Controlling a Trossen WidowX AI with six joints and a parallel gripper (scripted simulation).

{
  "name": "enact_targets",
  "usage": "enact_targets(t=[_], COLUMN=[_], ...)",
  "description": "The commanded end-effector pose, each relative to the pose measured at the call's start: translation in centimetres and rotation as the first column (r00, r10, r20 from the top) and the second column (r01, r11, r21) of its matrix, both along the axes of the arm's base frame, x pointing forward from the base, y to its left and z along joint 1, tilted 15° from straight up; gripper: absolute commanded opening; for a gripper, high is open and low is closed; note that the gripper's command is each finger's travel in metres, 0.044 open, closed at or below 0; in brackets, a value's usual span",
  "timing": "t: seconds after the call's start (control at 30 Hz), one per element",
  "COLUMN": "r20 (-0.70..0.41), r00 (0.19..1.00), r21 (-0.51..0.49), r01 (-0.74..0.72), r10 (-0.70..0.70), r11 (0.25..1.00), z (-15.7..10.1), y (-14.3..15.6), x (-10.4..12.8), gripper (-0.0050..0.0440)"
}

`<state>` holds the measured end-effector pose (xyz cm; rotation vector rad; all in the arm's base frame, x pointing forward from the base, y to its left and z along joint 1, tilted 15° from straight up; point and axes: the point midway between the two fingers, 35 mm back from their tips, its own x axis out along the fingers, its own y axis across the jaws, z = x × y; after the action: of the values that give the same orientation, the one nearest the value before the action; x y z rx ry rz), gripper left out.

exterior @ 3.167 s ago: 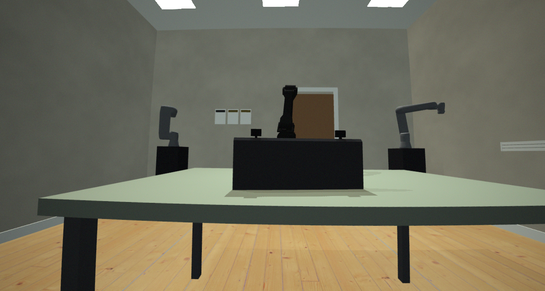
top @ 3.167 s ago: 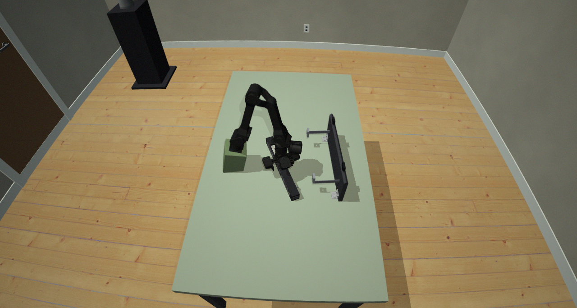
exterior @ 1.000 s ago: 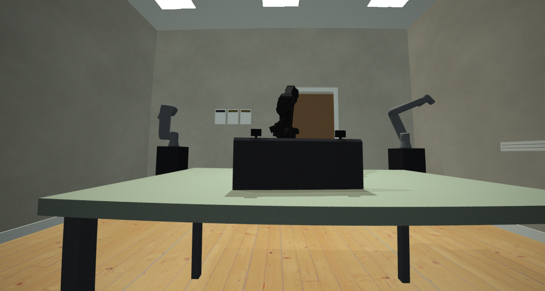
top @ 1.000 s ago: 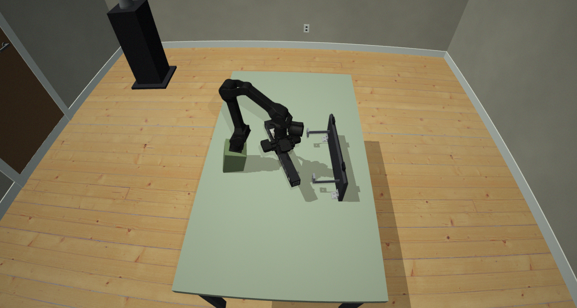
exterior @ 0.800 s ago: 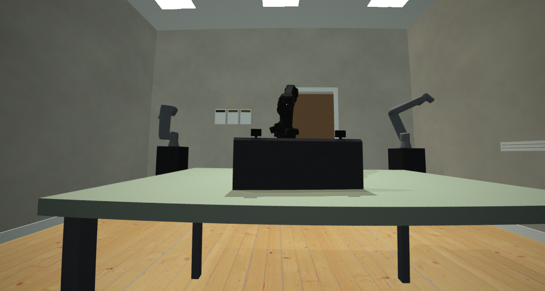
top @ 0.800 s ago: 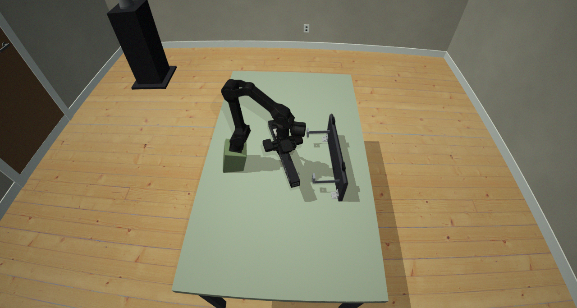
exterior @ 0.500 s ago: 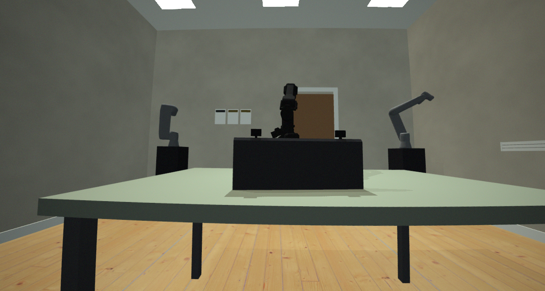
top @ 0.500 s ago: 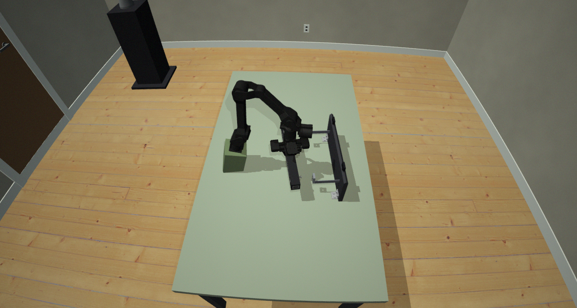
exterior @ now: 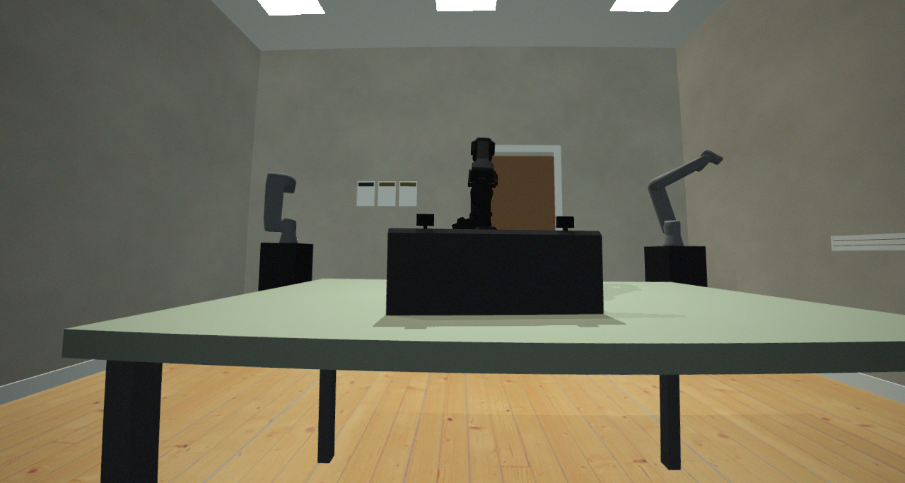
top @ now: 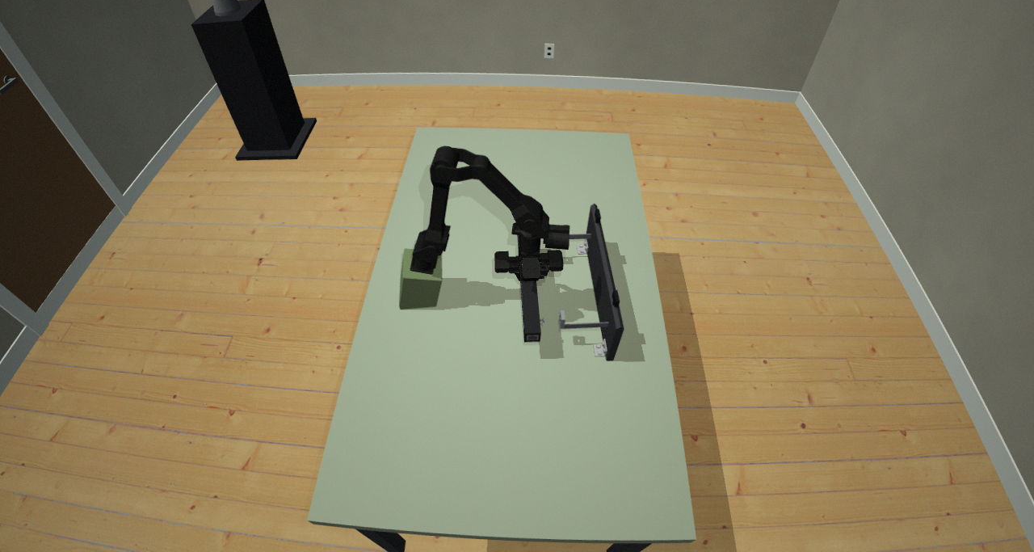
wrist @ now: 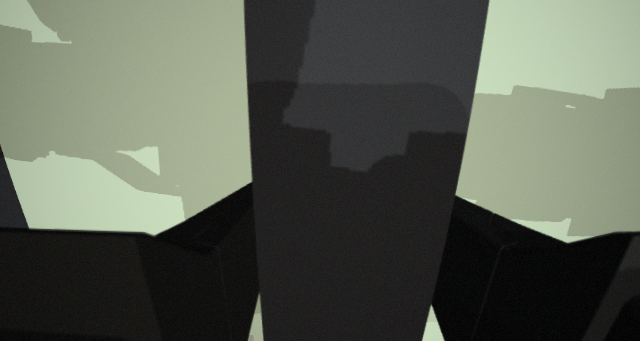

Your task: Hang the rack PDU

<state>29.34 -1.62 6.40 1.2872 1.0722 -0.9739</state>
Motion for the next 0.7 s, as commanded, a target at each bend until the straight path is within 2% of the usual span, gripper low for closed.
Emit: enact_targets(t=[0.0, 0.67], r20=[0.031, 0.034], r00=[1.000, 0.999], r21=[-0.005, -0.004], r01=[0.004, 0.002], r10=[-0.004, -0.002], r11=[1.000, 1.000], z=[1.0, 1.8], y=[-0.1, 0.2], x=[1.1, 3.9], gripper=[-0.0050, -0.0050])
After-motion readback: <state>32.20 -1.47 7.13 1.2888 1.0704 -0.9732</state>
